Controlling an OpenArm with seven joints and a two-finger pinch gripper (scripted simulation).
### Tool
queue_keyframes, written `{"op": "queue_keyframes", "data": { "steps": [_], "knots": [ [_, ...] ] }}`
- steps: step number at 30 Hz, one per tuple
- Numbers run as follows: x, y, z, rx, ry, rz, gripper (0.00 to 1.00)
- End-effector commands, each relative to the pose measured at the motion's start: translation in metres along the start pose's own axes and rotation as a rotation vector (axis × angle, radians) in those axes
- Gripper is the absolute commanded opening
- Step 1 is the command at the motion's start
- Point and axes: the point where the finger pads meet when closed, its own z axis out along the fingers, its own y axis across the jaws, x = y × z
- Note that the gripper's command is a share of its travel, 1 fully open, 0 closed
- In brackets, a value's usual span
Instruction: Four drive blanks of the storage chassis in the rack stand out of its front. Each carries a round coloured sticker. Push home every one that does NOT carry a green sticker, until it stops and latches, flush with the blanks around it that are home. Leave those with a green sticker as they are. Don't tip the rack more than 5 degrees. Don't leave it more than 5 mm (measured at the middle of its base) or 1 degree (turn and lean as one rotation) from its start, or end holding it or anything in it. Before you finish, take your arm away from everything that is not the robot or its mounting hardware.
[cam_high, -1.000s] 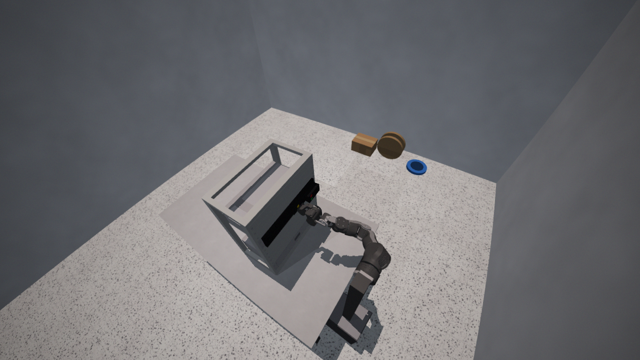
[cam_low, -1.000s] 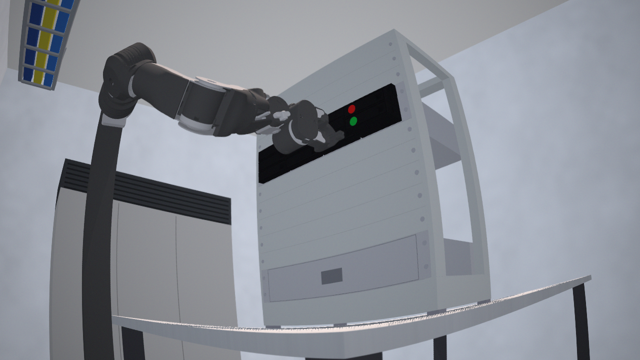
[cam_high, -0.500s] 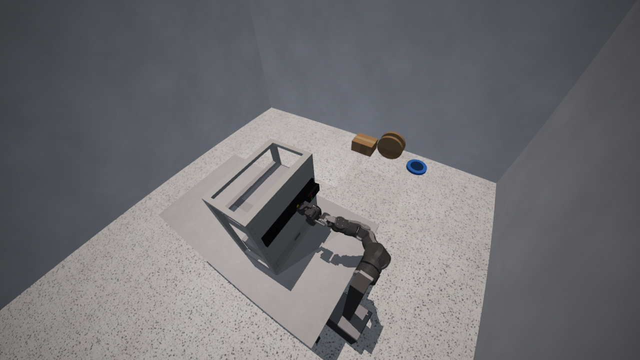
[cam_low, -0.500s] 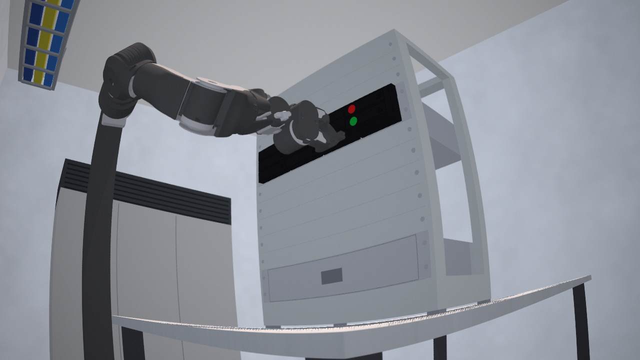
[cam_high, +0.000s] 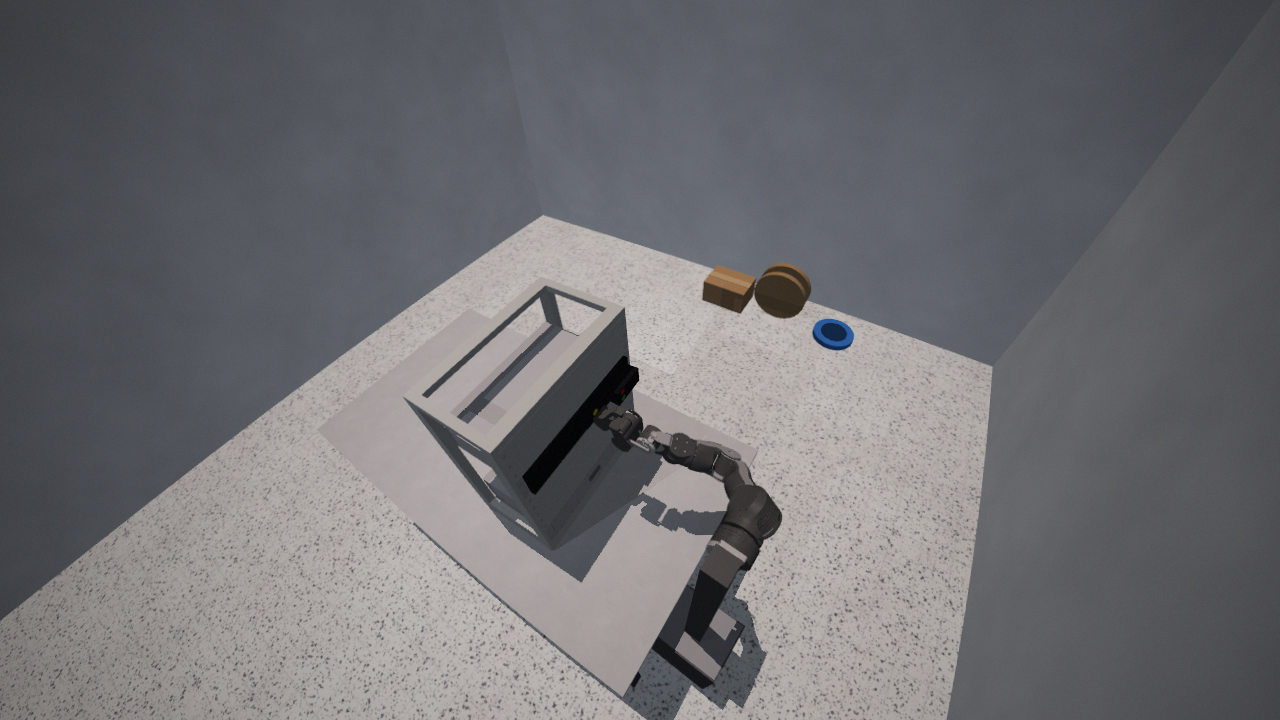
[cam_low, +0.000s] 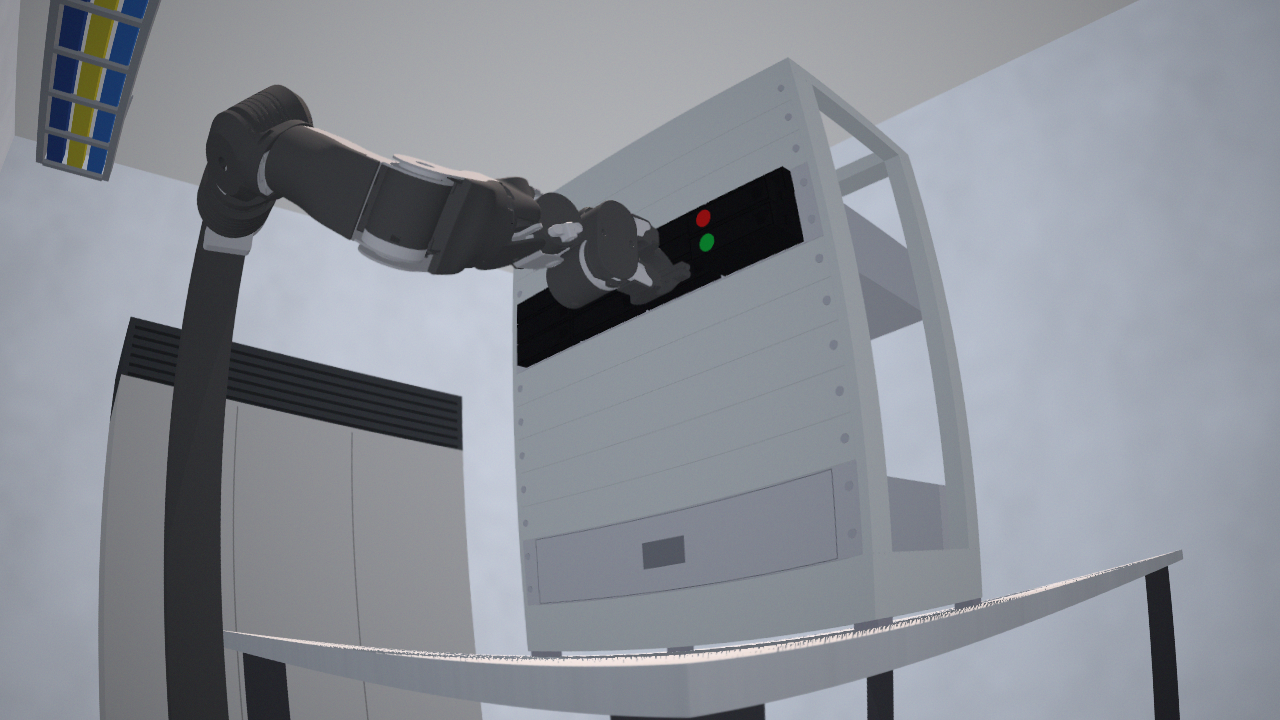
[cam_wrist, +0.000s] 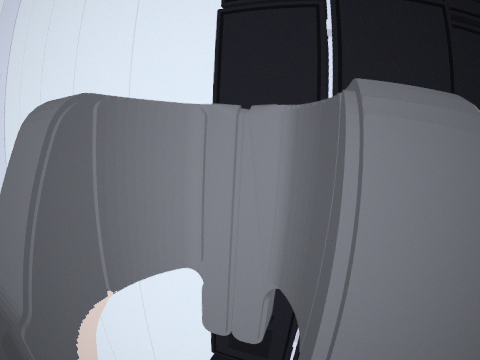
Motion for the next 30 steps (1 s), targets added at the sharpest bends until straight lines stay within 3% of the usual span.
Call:
{"op": "queue_keyframes", "data": {
  "steps": [1, 30],
  "knots": [
    [0.0085, 0.0112, 0.0014, -0.034, 0.029, -0.003, 0.00],
    [0.0093, 0.0125, 0.0052, -0.033, 0.028, -0.003, 0.00]
  ]
}}
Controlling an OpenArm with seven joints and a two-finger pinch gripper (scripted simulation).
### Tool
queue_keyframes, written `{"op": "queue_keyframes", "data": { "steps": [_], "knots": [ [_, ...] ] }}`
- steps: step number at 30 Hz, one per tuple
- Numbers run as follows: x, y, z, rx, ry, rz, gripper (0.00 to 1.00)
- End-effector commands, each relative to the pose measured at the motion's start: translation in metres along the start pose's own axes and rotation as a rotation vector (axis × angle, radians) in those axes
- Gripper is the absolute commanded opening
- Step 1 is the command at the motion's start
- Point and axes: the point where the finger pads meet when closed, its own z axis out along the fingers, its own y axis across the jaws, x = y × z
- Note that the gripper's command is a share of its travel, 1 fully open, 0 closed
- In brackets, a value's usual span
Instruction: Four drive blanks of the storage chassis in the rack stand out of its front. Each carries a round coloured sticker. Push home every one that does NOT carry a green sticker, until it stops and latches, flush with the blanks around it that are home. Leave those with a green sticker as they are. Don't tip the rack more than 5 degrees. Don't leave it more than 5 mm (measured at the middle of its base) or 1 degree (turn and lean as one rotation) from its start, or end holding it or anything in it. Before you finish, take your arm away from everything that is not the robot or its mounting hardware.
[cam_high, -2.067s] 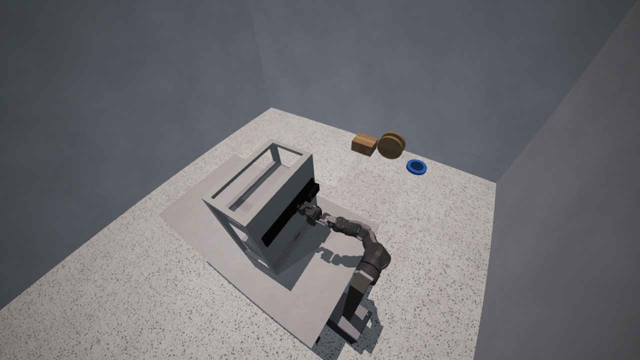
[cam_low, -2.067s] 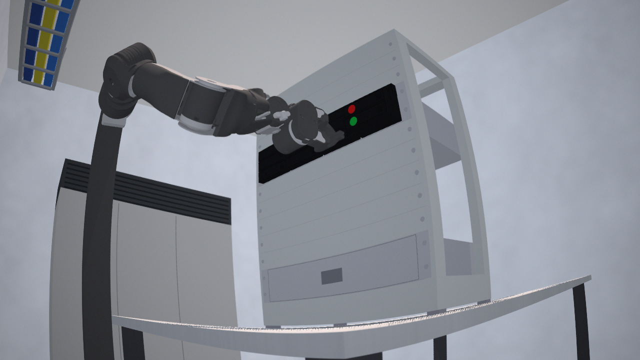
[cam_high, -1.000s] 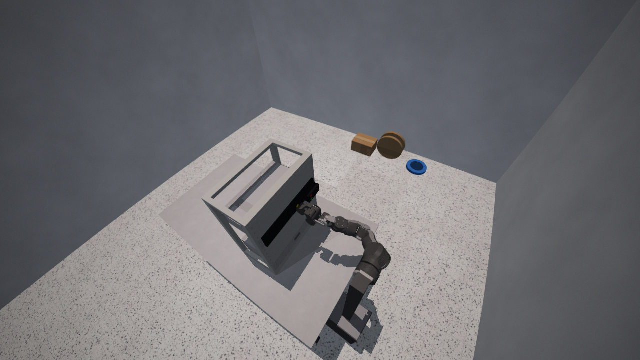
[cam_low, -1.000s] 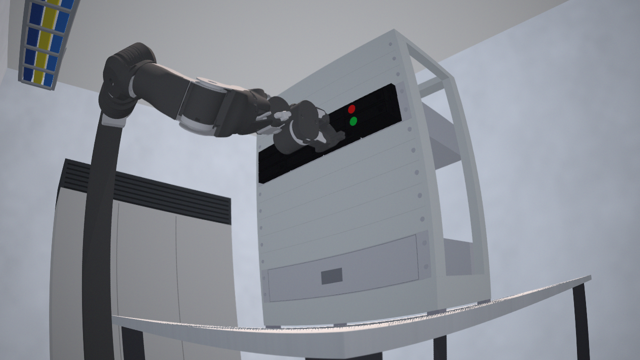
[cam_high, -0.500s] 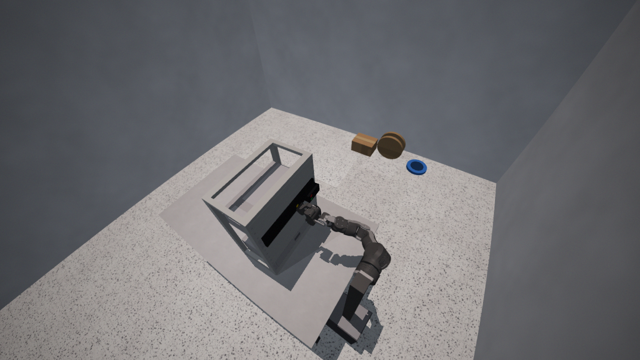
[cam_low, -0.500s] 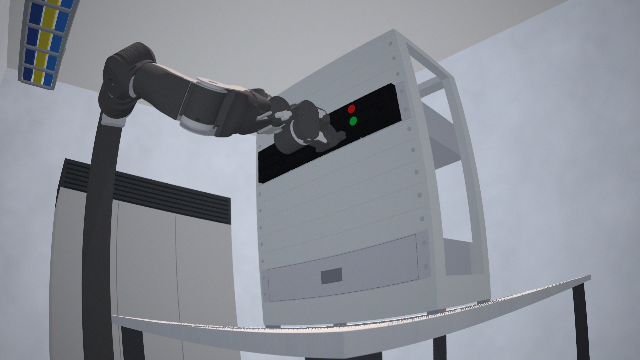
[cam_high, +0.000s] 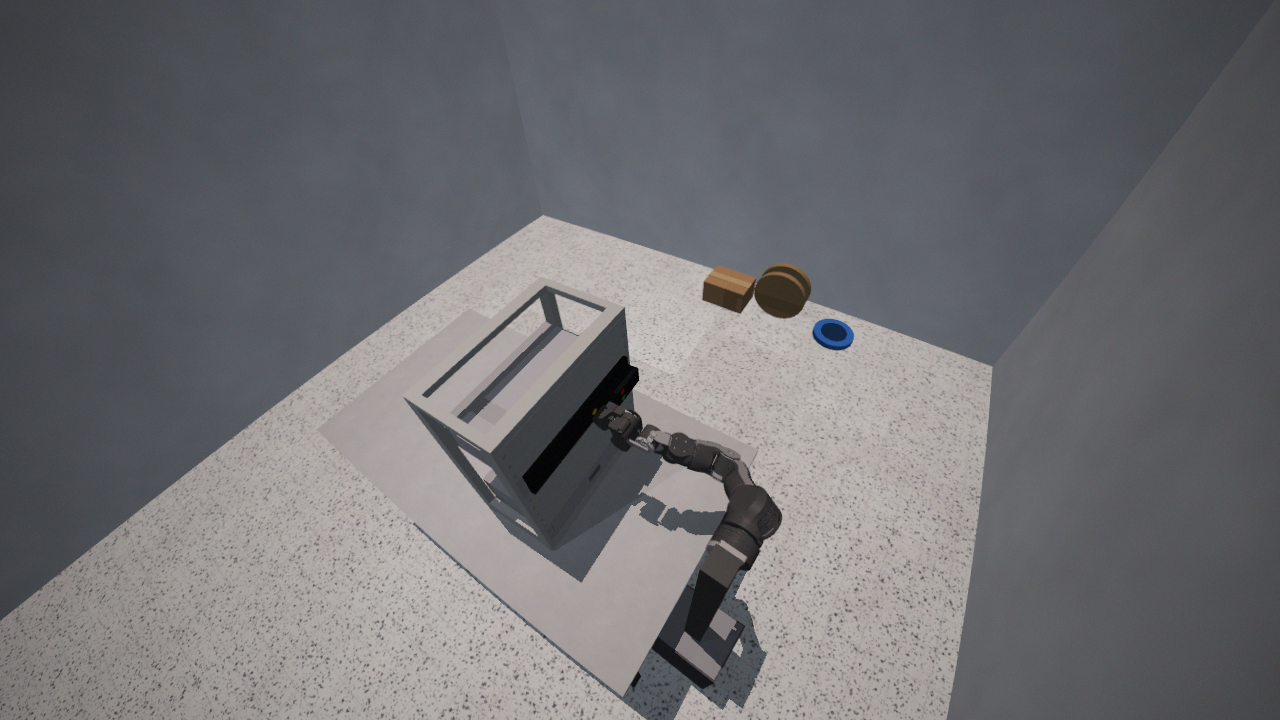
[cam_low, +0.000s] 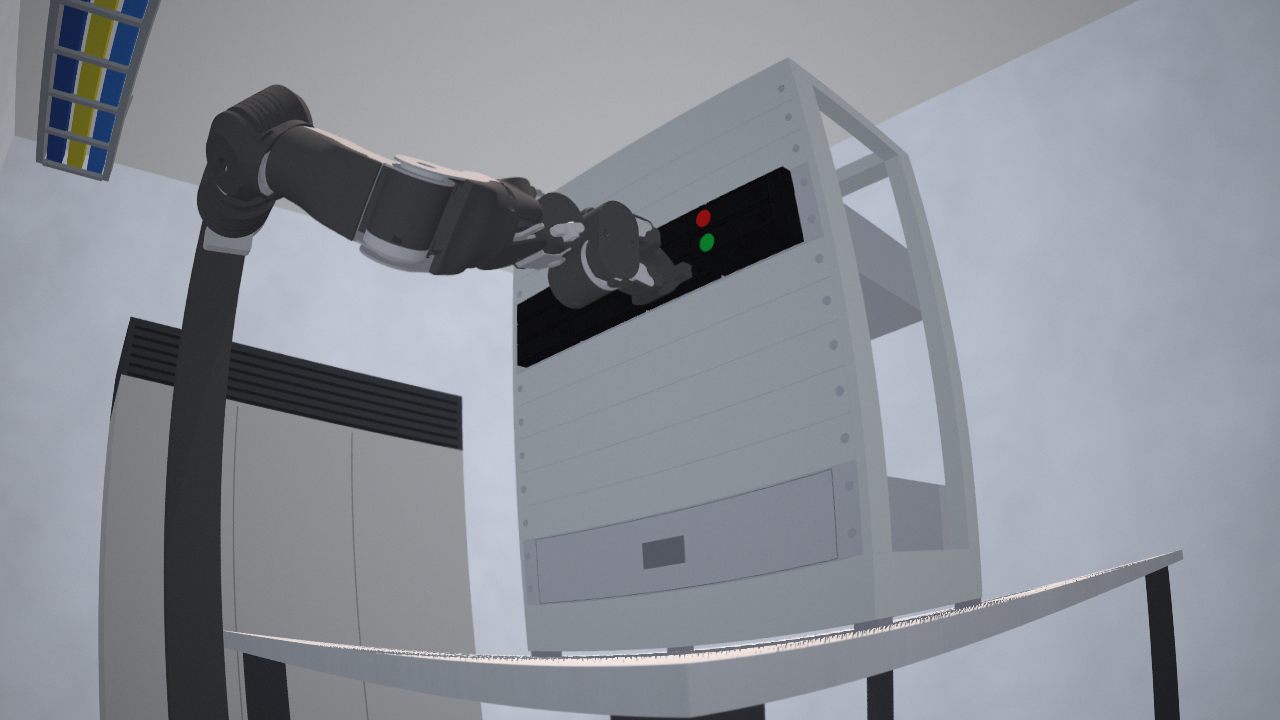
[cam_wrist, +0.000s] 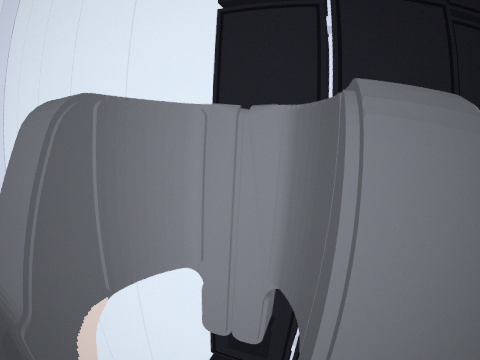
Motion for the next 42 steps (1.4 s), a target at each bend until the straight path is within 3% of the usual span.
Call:
{"op": "queue_keyframes", "data": {
  "steps": [1, 15, 19, 30, 42],
  "knots": [
    [0.009, 0.012, 0.003, -0.037, 0.028, -0.001, 0.00],
    [0.010, 0.014, -0.004, -0.043, 0.032, -0.001, 0.00],
    [0.010, 0.014, -0.021, -0.043, 0.032, -0.002, 0.00],
    [0.008, 0.012, -0.090, -0.044, 0.031, -0.002, 0.00],
    [0.008, 0.011, -0.106, -0.043, 0.030, -0.002, 0.00]
  ]
}}
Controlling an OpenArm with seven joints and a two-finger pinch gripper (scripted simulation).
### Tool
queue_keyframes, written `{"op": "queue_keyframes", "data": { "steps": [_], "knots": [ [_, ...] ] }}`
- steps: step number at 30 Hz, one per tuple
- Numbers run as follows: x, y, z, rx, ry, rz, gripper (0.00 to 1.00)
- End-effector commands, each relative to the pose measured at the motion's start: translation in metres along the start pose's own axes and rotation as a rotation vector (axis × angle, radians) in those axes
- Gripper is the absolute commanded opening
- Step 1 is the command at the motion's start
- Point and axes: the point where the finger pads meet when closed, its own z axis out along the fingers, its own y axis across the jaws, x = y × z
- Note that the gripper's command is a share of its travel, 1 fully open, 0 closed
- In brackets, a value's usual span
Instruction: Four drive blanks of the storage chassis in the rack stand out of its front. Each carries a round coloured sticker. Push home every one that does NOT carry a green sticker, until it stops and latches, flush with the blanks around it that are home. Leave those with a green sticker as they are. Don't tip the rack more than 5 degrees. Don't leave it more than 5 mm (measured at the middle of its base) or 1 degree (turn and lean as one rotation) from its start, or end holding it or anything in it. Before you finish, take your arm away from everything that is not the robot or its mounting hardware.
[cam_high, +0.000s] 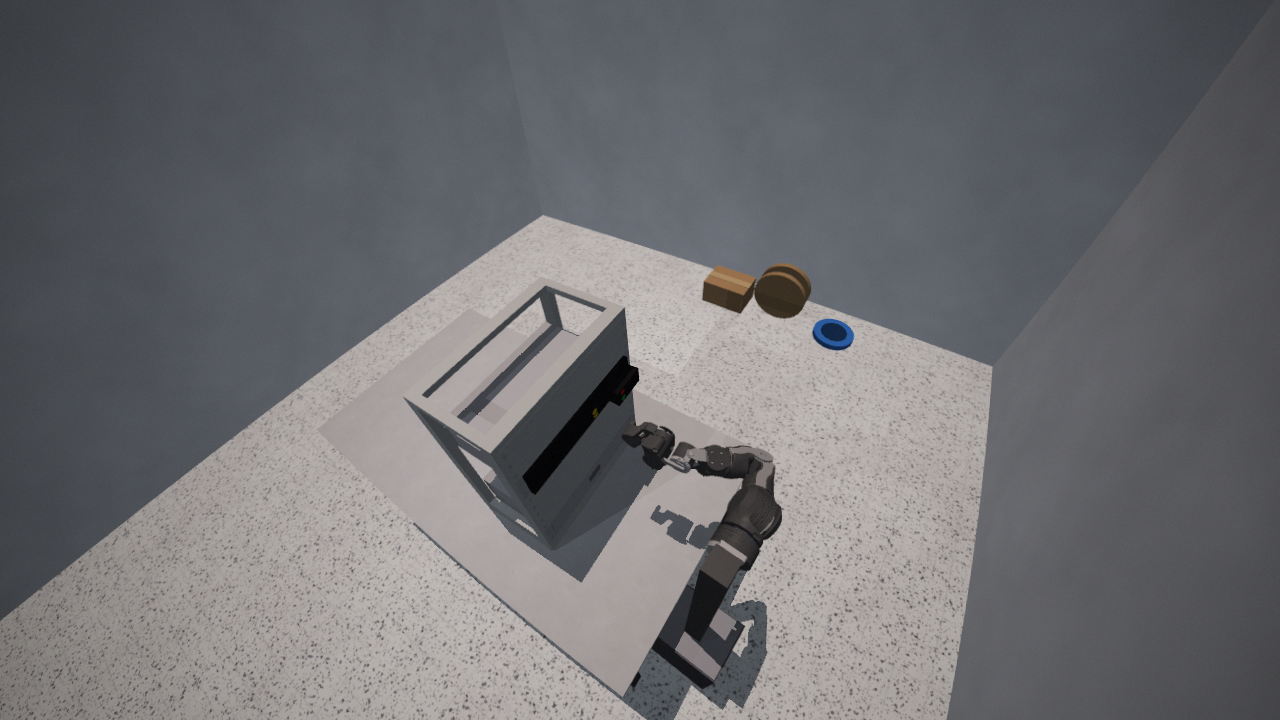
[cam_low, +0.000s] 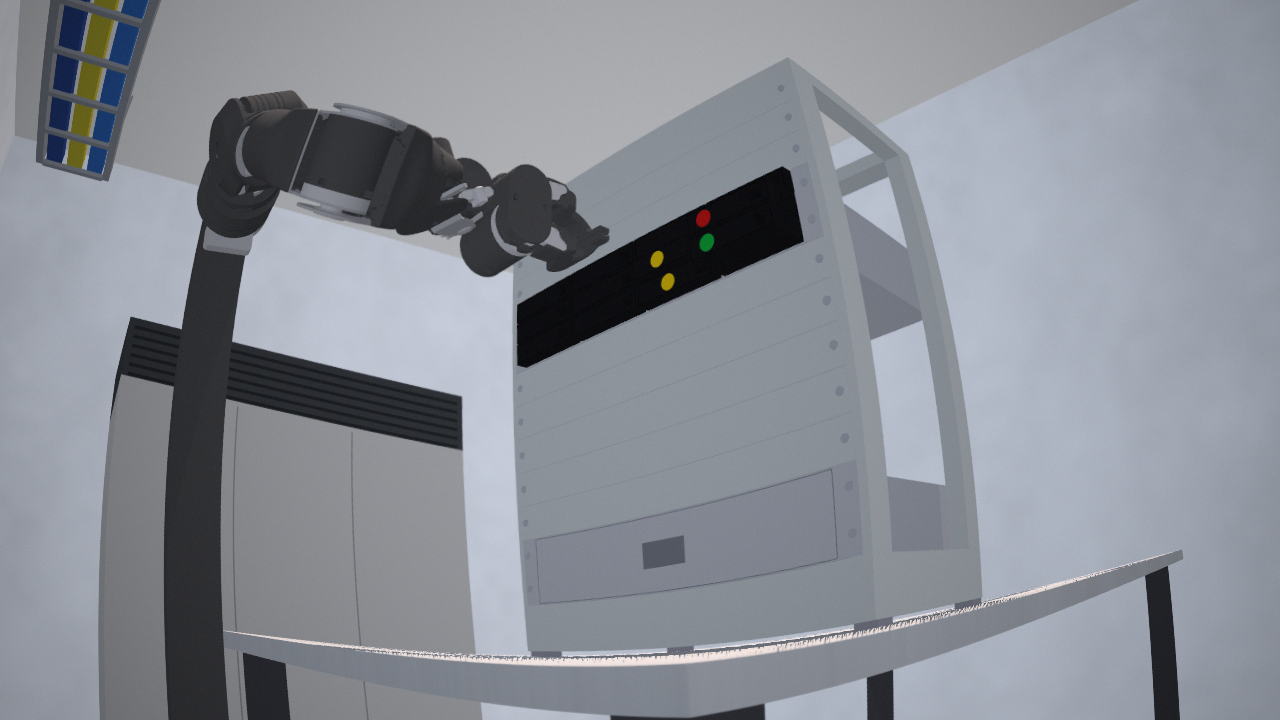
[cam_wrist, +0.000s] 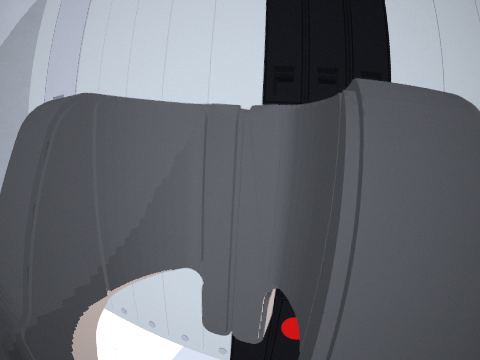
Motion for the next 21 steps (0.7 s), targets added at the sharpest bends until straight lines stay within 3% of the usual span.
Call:
{"op": "queue_keyframes", "data": {
  "steps": [1, 5, 14, 21],
  "knots": [
    [-0.002, 0.004, -0.001, -0.006, -0.004, 0.001, 0.00],
    [-0.010, 0.015, -0.004, -0.005, -0.005, 0.001, 0.00],
    [-0.014, 0.017, -0.002, -0.002, -0.007, 0.002, 0.00],
    [-0.014, 0.017, 0.024, -0.002, -0.007, 0.002, 0.00]
  ]
}}
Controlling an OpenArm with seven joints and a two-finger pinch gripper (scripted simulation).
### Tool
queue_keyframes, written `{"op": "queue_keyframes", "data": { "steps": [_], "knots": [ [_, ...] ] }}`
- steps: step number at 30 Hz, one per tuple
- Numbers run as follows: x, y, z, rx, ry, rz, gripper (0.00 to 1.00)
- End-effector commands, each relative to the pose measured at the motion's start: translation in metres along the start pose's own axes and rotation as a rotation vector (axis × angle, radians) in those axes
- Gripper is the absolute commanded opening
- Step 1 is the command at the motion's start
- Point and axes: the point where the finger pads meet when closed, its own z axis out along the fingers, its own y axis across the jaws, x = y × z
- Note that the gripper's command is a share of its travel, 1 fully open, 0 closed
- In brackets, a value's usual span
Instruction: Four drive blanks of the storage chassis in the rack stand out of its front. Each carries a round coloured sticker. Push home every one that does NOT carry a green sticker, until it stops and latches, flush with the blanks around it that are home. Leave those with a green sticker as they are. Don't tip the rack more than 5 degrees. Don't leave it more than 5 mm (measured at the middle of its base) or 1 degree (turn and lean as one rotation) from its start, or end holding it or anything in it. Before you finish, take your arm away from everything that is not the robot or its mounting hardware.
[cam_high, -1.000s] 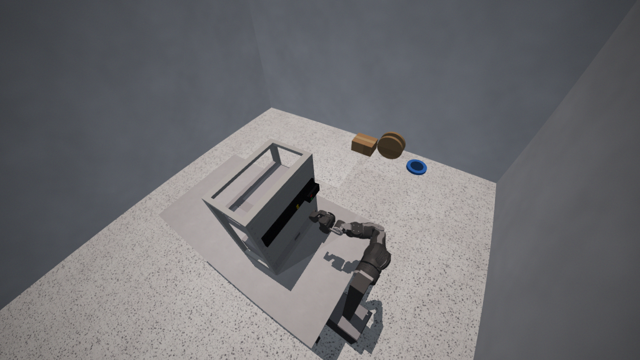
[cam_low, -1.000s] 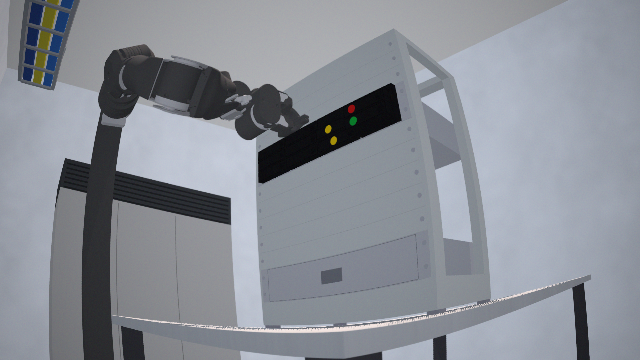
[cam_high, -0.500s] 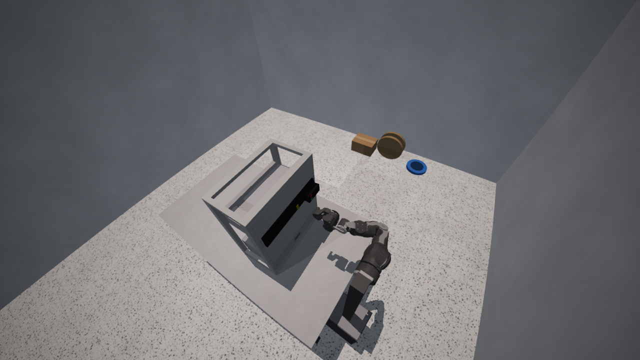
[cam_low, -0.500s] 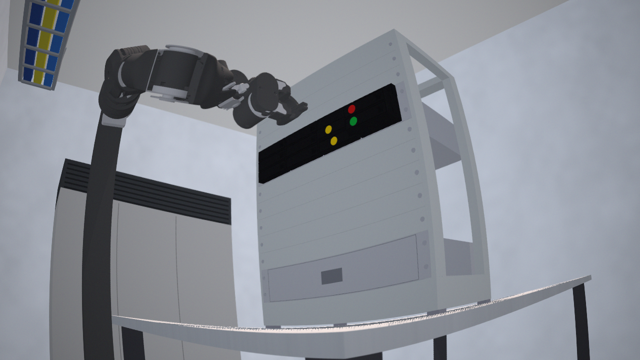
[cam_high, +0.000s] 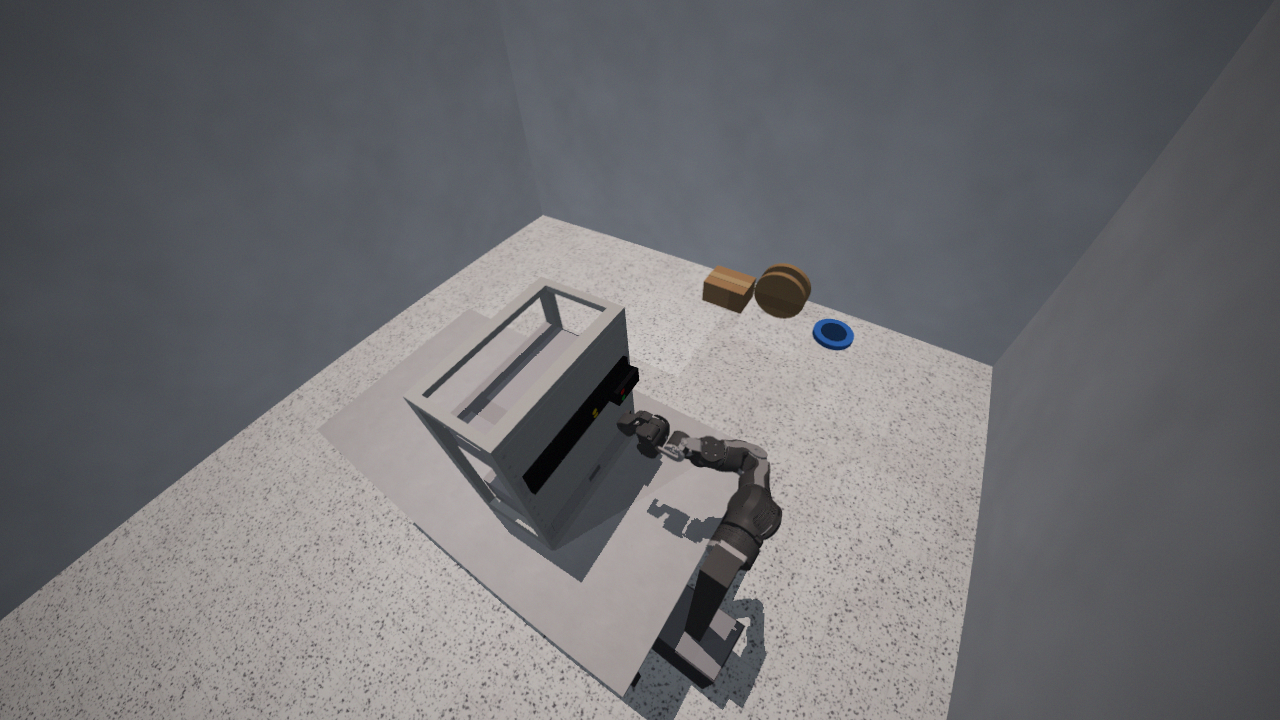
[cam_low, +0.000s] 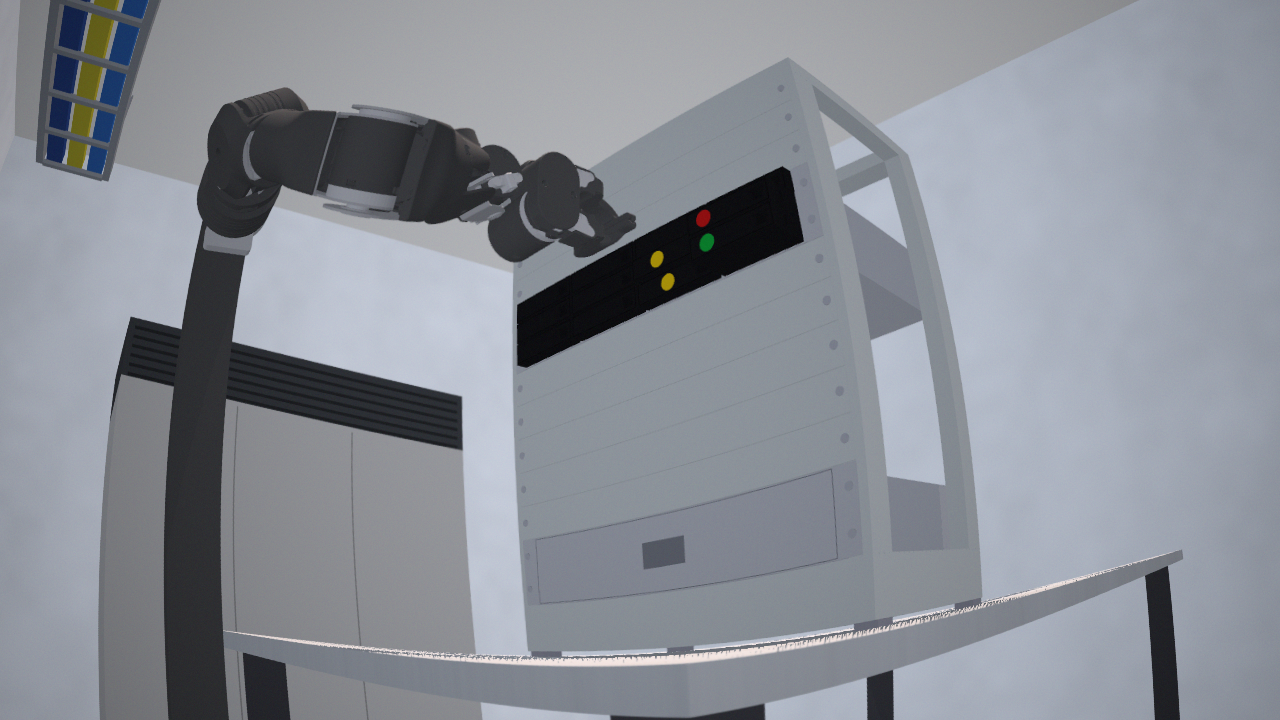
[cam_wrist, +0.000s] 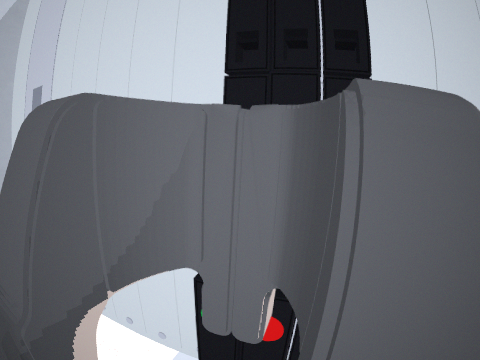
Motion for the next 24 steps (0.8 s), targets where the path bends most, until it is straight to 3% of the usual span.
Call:
{"op": "queue_keyframes", "data": {
  "steps": [1, 3, 13, 24],
  "knots": [
    [0.001, 0.000, 0.007, -0.001, 0.007, -0.013, 0.00],
    [0.001, 0.000, 0.007, -0.001, 0.007, -0.013, 0.00],
    [0.002, 0.000, 0.062, 0.001, 0.007, -0.012, 0.00],
    [0.002, 0.001, 0.067, -0.001, 0.009, -0.012, 0.00]
  ]
}}
